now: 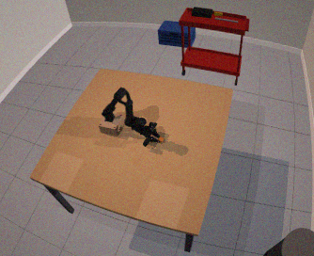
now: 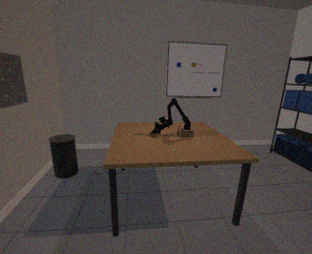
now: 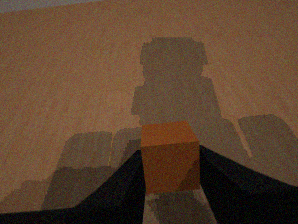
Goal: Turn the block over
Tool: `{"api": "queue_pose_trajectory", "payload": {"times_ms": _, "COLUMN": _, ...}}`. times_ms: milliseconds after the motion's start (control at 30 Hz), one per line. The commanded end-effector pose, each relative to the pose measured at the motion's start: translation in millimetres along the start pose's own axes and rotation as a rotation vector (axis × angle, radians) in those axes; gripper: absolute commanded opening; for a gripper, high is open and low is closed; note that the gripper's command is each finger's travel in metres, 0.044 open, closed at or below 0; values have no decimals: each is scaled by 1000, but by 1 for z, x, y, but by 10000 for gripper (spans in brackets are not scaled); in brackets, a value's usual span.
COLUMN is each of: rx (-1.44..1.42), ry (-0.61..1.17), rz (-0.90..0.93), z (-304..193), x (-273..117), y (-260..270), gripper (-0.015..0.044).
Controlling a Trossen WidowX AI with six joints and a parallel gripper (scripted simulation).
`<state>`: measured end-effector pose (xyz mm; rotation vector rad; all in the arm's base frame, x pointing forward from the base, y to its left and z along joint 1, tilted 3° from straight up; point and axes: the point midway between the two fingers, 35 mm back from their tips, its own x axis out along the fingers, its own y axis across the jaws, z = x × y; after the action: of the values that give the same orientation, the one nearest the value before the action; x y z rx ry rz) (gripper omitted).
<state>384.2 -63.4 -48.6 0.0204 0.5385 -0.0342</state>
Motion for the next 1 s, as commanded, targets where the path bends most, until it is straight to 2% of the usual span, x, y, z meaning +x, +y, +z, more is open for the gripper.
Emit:
{"api": "queue_pose_trajectory", "payload": {"times_ms": 0, "rx": 3, "ry": -27, "rz": 4, "z": 2, "x": -2, "y": 1, "gripper": 0}}
{"api": "queue_pose_trajectory", "payload": {"times_ms": 400, "rx": 3, "ry": -27, "rz": 4, "z": 2, "x": -2, "y": 1, "gripper": 0}}
{"api": "queue_pose_trajectory", "payload": {"times_ms": 967, "rx": 3, "ry": -27, "rz": 4, "z": 2, "x": -2, "y": 1, "gripper": 440}}
